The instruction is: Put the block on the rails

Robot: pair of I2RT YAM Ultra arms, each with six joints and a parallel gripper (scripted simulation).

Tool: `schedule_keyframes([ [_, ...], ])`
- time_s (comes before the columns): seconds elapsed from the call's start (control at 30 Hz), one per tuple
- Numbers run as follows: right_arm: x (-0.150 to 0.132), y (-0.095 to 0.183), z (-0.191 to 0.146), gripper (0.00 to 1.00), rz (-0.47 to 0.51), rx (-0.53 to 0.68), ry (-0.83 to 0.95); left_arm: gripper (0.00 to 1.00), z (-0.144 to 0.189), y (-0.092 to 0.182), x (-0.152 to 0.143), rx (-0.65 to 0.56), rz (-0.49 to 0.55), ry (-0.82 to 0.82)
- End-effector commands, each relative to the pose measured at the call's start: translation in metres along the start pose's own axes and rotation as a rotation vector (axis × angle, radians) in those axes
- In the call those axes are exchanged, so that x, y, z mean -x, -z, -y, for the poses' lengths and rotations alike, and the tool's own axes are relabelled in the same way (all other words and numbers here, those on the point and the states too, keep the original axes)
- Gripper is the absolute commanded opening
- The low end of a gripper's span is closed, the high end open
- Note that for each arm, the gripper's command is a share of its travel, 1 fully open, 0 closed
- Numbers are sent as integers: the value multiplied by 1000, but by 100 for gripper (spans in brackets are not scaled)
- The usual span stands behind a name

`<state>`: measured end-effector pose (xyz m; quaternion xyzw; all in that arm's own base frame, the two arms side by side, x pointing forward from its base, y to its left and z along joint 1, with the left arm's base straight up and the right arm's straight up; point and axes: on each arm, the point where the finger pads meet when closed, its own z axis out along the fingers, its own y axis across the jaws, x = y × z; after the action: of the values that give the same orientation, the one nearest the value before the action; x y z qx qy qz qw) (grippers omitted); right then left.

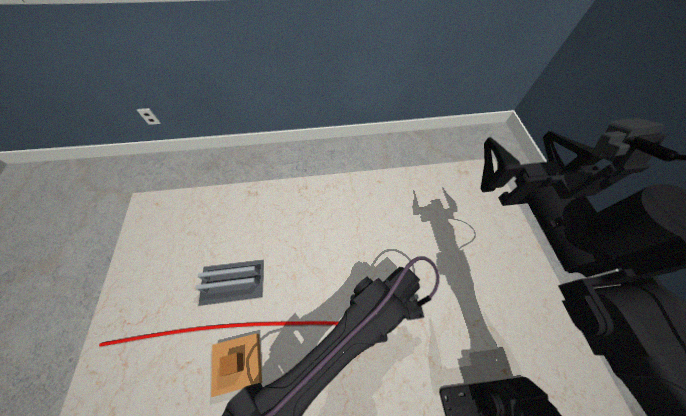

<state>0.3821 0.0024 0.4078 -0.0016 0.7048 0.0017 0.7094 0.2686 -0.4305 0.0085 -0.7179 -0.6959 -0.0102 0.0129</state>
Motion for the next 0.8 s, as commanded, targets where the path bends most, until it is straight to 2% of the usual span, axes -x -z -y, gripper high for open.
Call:
schedule_keyframes([
  [0.0,39,11,8,100,84,-26,9,9,18,-14,10,-37,-7,-17],
  [0.77,39,11,8,100,84,-26,9,9,23,-12,18,-41,15,-31],
])
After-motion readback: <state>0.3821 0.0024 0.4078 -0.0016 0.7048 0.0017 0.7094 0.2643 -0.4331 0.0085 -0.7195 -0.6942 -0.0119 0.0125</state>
